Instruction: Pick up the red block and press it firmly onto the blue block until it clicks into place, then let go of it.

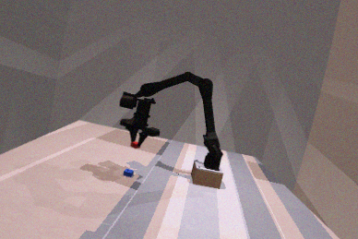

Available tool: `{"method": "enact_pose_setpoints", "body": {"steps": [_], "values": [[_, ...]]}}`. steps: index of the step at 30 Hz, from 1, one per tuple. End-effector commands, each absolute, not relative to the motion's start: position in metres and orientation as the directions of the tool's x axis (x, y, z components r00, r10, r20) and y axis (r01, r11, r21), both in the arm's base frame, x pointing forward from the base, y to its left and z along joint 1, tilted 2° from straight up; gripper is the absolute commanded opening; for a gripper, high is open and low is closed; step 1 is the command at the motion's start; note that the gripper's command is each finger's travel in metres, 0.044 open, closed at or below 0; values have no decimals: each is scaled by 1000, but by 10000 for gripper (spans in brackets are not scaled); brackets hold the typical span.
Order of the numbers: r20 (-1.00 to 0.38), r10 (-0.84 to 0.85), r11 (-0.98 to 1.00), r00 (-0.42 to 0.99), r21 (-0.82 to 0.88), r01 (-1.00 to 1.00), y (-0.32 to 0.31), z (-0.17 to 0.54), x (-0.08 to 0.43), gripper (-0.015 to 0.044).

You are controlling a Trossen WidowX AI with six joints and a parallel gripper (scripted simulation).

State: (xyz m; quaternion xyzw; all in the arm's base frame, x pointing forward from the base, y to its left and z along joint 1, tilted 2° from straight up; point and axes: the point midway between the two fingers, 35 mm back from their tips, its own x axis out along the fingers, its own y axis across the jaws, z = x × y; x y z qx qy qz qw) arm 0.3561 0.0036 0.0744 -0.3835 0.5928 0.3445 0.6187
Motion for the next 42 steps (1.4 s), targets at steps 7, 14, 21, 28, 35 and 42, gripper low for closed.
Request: {"method": "enact_pose_setpoints", "body": {"steps": [7,14,21,28,35,42], "values": [[-999,-23,311,48,-53,-949,49,56,356,0],[-999,-21,194,47,-50,-980,81,45,353,0],[-999,-19,119,46,-48,-992,102,38,350,0],[-999,-19,119,46,-48,-992,101,16,351,0],[-999,-19,119,46,-48,-992,101,10,351,0],[-999,-19,119,46,-48,-992,100,0,352,0]]}}
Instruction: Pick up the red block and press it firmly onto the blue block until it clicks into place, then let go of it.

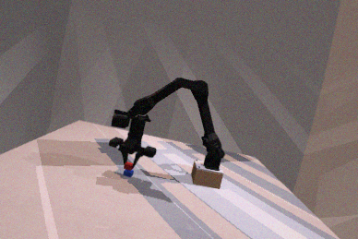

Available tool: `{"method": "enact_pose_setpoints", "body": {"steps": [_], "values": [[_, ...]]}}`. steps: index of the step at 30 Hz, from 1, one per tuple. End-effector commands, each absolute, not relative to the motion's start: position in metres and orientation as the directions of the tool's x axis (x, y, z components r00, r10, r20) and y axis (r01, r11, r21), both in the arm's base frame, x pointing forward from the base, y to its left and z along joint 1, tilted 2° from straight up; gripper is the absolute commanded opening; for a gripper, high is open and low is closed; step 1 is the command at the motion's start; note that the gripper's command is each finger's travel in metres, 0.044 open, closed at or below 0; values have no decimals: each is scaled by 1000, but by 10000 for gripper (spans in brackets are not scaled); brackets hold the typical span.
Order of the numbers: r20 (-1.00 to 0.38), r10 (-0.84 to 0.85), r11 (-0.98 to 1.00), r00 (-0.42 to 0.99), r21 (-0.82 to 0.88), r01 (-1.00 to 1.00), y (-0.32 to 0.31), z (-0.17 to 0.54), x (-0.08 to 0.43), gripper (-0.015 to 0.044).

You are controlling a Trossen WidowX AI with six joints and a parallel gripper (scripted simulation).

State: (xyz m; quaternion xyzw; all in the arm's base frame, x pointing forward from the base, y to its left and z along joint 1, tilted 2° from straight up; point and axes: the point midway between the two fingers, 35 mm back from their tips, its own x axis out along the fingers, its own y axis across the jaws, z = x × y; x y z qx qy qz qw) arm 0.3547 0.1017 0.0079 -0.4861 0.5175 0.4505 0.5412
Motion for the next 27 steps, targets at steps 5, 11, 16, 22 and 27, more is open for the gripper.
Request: {"method": "enact_pose_setpoints", "body": {"steps": [5,11,16,22,27], "values": [[-999,-19,119,46,-48,-992,100,0,352,0],[-999,-19,119,46,-48,-992,100,-1,353,0],[-999,-20,119,46,-48,-992,100,-2,353,0],[-999,-20,119,46,-48,-992,100,-2,353,0],[-999,-20,119,46,-48,-992,100,-6,353,0]]}}
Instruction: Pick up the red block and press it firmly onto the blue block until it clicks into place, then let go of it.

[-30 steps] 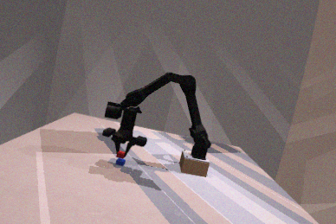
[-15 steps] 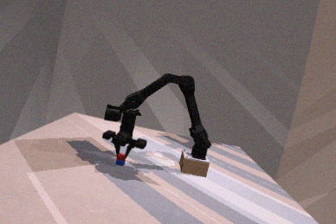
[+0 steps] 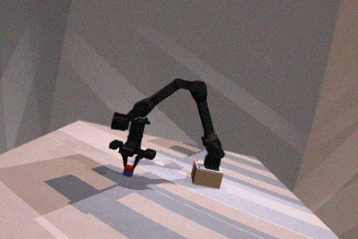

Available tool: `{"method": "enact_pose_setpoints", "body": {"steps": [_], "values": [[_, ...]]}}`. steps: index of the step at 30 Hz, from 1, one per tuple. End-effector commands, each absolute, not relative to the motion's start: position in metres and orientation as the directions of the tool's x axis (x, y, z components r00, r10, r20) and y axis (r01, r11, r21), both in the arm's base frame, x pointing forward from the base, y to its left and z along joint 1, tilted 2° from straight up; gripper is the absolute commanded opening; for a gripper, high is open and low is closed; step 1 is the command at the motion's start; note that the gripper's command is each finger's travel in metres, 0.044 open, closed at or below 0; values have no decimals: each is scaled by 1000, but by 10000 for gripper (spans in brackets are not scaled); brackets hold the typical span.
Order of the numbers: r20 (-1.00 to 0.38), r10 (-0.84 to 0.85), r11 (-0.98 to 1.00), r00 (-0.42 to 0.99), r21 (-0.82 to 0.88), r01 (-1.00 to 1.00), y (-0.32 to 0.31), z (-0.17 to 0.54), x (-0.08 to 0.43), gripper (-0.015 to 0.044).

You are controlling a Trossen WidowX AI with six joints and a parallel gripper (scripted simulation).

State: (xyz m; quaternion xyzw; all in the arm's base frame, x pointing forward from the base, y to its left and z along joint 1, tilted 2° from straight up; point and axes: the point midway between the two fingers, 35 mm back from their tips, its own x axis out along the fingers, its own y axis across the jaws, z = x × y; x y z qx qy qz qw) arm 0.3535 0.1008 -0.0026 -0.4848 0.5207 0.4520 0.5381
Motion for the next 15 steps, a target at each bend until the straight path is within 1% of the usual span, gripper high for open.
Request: {"method": "enact_pose_setpoints", "body": {"steps": [1,10,15], "values": [[-999,-20,119,46,-48,-992,100,-8,353,0],[-999,-18,121,49,-51,-991,101,-4,354,0],[-999,-18,121,49,-51,-991,101,-4,354,131]]}}
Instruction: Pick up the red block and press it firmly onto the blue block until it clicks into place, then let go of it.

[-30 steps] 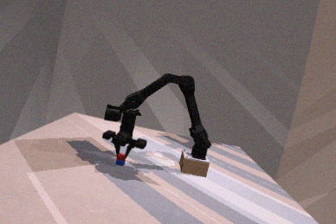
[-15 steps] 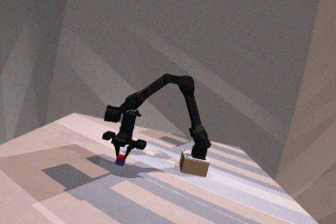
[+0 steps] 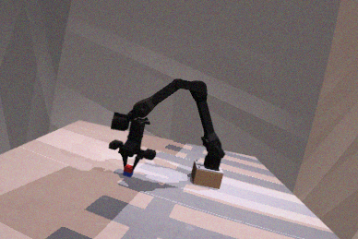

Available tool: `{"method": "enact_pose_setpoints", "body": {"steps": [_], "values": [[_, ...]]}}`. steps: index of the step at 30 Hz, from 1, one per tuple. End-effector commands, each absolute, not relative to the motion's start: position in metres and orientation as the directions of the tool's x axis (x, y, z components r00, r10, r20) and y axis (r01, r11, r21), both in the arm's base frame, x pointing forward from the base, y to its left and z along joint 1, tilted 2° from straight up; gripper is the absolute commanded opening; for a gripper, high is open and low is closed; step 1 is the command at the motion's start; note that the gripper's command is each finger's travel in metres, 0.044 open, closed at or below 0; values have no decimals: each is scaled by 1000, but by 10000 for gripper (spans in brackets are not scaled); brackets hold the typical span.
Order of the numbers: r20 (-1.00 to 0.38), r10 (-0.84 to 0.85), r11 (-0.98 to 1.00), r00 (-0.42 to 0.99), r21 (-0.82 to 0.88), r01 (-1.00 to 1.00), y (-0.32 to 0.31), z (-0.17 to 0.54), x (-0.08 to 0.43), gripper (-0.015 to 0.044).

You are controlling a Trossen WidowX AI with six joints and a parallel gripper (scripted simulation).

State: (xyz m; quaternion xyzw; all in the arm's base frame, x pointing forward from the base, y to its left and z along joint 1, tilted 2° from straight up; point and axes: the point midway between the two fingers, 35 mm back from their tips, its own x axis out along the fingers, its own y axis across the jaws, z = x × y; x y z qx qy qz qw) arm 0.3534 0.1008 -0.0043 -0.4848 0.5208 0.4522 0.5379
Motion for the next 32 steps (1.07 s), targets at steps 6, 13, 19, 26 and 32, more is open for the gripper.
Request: {"method": "enact_pose_setpoints", "body": {"steps": [6,13,19,26,32], "values": [[-999,-18,121,49,-51,-991,101,-4,354,220],[-999,-18,121,49,-51,-991,102,20,356,220],[-999,-19,119,46,-48,-992,103,97,350,220],[-999,-19,119,46,-48,-992,103,97,351,220],[-999,-19,119,46,-48,-992,103,97,351,220]]}}
